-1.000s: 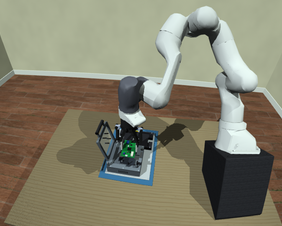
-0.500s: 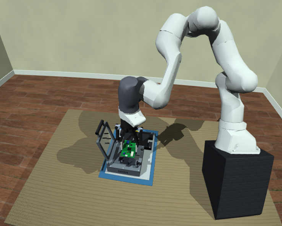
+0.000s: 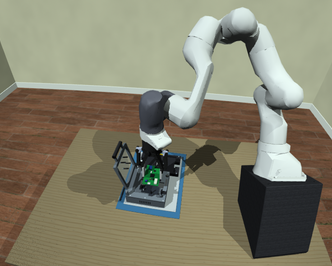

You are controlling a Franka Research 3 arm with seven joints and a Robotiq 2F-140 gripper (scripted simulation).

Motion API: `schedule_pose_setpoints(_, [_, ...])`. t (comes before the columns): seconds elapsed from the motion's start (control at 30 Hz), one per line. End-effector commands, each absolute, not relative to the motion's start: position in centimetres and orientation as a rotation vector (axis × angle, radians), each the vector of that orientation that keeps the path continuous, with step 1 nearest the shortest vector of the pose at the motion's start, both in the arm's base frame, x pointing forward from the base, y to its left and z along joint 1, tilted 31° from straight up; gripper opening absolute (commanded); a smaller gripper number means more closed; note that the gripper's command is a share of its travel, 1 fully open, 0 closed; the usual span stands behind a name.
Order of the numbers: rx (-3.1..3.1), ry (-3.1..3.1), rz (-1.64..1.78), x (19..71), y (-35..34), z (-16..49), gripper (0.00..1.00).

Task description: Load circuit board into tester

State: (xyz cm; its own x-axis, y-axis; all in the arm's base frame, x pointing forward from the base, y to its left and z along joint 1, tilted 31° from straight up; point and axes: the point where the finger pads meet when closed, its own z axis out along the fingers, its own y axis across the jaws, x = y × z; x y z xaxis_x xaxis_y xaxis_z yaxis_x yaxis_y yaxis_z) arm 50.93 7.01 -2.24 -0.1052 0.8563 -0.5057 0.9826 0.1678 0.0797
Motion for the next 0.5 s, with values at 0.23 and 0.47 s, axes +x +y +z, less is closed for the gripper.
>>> schedule_pose_setpoints(0.23, [1.740, 2.009, -0.383, 51.2, 6.5, -3.1, 0.46])
schedule_pose_setpoints(0.47, [1.740, 2.009, -0.383, 51.5, 5.8, -4.2, 0.46])
